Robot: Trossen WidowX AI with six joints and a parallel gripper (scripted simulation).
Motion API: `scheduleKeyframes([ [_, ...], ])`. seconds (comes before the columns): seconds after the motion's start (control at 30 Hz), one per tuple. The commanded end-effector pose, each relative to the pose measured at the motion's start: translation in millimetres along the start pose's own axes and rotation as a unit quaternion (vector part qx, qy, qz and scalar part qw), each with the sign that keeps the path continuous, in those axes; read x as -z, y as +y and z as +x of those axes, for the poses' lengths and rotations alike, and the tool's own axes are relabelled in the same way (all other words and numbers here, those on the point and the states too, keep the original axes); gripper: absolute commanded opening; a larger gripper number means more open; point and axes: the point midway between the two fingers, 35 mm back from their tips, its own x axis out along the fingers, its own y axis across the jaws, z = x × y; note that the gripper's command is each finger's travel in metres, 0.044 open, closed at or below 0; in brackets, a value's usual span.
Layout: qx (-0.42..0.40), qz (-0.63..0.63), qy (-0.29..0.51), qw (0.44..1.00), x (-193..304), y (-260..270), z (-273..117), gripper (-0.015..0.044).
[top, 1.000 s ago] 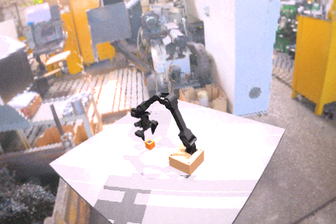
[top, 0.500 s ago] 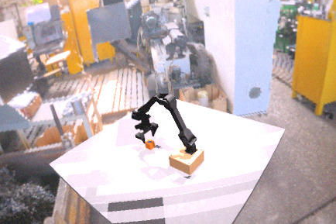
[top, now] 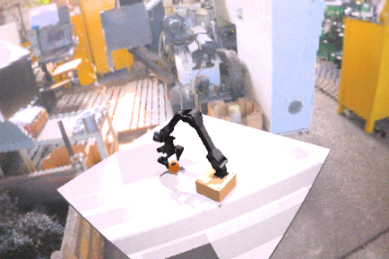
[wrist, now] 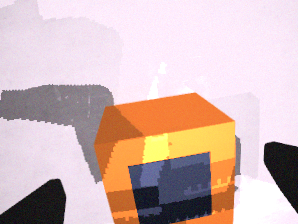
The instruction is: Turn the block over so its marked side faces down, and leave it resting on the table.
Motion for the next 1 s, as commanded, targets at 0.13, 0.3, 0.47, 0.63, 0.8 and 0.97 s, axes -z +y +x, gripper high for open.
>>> scheduleKeyframes([
  [0.13, -0.002, -0.001, 0.006, 1.000, 2.9, 0.5, 11.0, 0.0387],
  [0.3, -0.002, -0.001, 0.006, 1.000, 2.9, 0.5, 11.0, 0.0256],
  [0.47, -0.002, -0.001, 0.006, 1.000, 2.9, 0.5, 11.0, 0.0203],
  [0.63, -0.002, -0.001, 0.006, 1.000, 2.9, 0.5, 11.0, 0.0170],
  [0.8, -0.002, -0.001, 0.006, 1.000, 2.9, 0.5, 11.0, 0.0137],
  [0.97, -0.002, -0.001, 0.006, 1.000, 2.9, 0.5, 11.0, 0.0103],
])
